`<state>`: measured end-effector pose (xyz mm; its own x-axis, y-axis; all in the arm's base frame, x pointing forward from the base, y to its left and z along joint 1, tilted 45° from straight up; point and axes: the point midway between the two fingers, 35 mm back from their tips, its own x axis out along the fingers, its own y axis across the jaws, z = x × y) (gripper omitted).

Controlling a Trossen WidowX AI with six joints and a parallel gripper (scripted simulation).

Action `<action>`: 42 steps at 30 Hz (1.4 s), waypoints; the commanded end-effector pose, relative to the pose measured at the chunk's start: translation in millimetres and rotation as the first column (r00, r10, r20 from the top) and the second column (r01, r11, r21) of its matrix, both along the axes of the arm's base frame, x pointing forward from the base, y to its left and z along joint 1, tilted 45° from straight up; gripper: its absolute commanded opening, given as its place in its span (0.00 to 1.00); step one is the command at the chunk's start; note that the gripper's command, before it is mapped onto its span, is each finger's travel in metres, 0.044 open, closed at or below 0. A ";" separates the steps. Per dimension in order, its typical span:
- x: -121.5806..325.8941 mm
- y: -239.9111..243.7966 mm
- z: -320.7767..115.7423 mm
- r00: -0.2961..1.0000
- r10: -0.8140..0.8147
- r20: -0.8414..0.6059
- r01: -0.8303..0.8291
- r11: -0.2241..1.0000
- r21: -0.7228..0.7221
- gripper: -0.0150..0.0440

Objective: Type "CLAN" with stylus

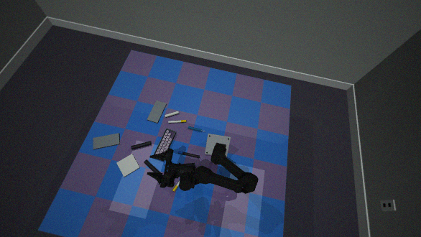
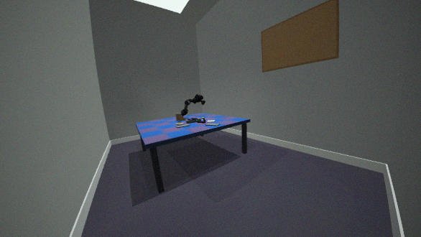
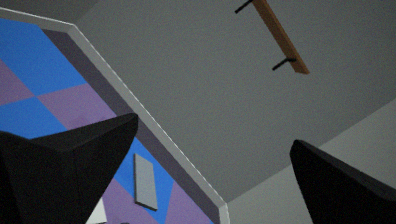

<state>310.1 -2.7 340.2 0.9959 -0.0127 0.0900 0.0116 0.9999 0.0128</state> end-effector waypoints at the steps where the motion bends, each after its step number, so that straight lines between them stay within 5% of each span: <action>1: 1.9 0.6 -1.9 1.000 0.004 -0.012 -0.004 1.000 -0.001 0.96; 8: 54.1 21.0 -81.1 0.879 0.177 -0.443 -0.167 0.984 0.063 0.64; 17: 70.0 47.3 -189.6 0.407 0.439 -0.801 -0.214 0.899 0.383 0.25; 27: 53.2 71.2 -260.0 -0.114 0.710 -0.695 0.108 0.704 0.702 0.25; 42: 52.5 63.6 -268.6 -0.120 0.714 -0.690 0.117 0.701 0.704 0.25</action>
